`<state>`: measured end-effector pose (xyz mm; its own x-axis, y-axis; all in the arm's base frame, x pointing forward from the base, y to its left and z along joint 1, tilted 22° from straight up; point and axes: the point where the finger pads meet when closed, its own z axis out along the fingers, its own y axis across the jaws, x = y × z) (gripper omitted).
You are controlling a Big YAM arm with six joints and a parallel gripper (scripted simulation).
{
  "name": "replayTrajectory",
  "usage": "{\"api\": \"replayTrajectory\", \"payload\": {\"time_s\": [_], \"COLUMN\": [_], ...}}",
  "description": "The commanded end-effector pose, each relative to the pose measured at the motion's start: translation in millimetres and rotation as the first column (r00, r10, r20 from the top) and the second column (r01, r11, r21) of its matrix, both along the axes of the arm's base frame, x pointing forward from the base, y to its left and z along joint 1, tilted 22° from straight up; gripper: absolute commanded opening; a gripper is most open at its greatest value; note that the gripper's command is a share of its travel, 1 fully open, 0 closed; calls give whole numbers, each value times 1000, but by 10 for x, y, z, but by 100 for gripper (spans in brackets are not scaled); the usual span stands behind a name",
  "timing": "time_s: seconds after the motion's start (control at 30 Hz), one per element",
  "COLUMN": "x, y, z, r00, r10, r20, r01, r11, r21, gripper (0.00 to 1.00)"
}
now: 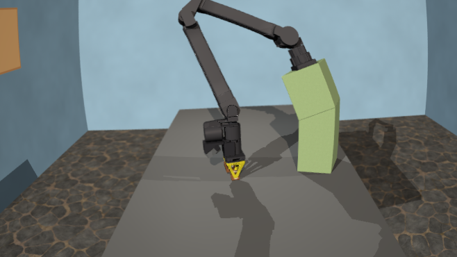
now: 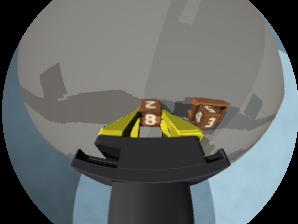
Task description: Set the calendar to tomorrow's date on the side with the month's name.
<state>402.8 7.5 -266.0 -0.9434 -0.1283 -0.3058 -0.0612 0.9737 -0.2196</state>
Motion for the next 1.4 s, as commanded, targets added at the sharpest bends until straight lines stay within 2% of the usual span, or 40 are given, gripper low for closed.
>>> {"api": "replayTrajectory", "payload": {"time_s": [0.0,1.37], "x": [88,97], "y": [-44,-50], "z": [113,116], "r00": [1000,1000], "r10": [2,1], "r20": [18,15], "r01": [-2,-1], "r11": [1000,1000], "r21": [0,0], "gripper": [26,26]}}
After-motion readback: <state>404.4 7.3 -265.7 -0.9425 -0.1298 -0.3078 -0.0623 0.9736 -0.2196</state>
